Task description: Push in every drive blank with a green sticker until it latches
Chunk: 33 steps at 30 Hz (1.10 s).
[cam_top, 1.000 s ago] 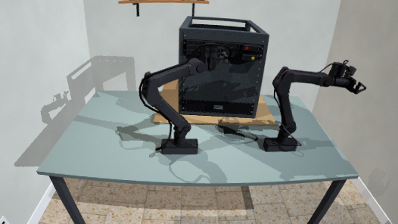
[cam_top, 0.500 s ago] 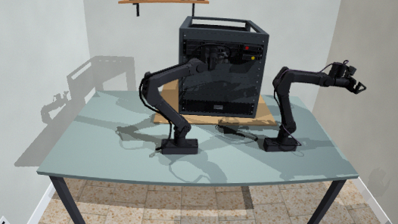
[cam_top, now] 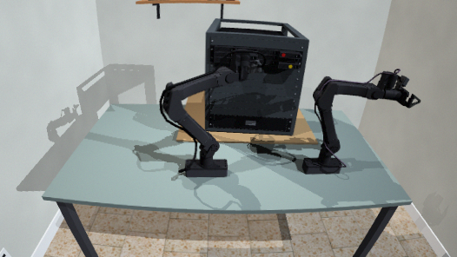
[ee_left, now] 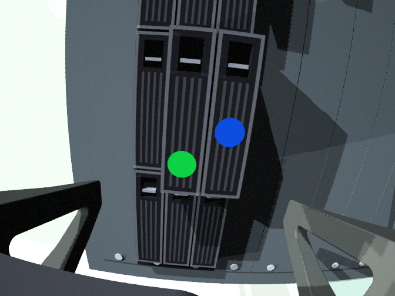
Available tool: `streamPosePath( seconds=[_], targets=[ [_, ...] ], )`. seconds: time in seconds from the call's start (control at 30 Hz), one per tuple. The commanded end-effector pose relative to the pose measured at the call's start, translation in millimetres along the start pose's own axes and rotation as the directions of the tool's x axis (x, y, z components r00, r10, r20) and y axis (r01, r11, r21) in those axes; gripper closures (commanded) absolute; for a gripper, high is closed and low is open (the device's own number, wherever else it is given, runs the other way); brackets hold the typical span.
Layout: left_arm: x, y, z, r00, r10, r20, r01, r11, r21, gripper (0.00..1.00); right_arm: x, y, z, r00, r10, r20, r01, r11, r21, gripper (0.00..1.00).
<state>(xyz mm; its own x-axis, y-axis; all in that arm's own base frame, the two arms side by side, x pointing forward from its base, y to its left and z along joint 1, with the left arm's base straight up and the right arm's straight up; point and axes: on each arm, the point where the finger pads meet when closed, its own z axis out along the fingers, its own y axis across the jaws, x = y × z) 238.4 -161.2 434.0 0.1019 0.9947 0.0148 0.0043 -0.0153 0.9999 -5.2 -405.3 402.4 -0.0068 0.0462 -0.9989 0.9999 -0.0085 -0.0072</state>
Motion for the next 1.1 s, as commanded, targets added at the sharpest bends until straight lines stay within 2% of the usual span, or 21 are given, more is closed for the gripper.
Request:
streamPosePath(
  seconds=[0.0,0.1,0.13,1.07],
  targets=[
    [7.8,10.5,-4.5,0.999,-0.048,0.008,0.048,0.999,-0.02,0.0,-13.2,3.1,-8.1,0.999,0.007,0.046,-0.007,1.0,-0.002,0.0],
    [7.8,10.5,-4.5,0.999,-0.048,0.008,0.048,0.999,-0.02,0.0,-13.2,3.1,-8.1,0.999,0.007,0.046,-0.007,1.0,-0.002,0.0],
    [7.8,10.5,-4.5,0.999,-0.048,0.008,0.048,0.999,-0.02,1.0,-13.2,3.1,-8.1,0.999,0.007,0.046,-0.007,1.0,-0.002,0.0],
    [7.8,10.5,-4.5,0.999,-0.048,0.008,0.048,0.999,-0.02,1.0,-13.2,3.1,-8.1,0.999,0.007,0.046,-0.007,1.0,-0.002,0.0]
  ],
)
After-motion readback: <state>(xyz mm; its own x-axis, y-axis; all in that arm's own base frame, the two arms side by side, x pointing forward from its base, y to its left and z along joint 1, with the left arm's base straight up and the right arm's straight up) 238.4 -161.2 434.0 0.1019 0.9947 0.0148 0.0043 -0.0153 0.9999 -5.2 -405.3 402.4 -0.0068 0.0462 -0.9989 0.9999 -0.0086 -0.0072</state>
